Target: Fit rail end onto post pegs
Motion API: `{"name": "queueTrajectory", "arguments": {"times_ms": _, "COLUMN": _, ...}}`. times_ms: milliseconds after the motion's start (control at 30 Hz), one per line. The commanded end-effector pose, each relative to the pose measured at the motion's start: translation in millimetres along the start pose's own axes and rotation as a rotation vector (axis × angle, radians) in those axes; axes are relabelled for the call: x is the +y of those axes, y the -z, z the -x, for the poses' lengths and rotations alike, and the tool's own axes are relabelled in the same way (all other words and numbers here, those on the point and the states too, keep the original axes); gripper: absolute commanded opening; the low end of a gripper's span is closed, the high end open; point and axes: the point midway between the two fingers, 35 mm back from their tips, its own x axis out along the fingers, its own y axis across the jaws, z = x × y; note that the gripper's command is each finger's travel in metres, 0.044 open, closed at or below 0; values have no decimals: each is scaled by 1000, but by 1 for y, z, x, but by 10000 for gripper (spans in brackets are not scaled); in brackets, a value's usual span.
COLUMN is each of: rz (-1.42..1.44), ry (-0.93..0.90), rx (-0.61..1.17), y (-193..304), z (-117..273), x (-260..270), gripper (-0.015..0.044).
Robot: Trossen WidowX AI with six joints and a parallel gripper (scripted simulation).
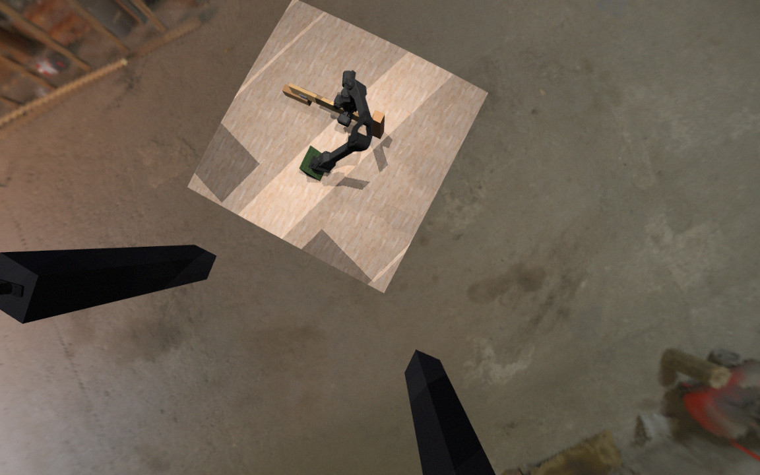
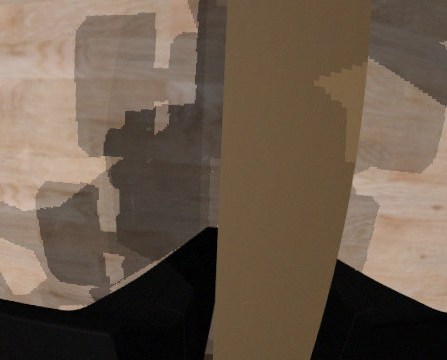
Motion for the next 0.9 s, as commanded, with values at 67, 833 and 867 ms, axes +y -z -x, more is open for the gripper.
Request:
{"name": "queueTrajectory", "arguments": {"times_ms": 67, "rz": 2, "ry": 3, "rx": 0, "y": 2, "z": 0, "x": 0, "gripper": 0}}
{"name": "queueTrajectory", "arguments": {"times_ms": 833, "rz": 2, "ry": 3, "rx": 0, "y": 9, "z": 2, "x": 0, "gripper": 0}}
{"name": "queueTrajectory", "arguments": {"times_ms": 867, "rz": 2, "ry": 3, "rx": 0, "y": 10, "z": 2, "x": 0, "gripper": 0}}
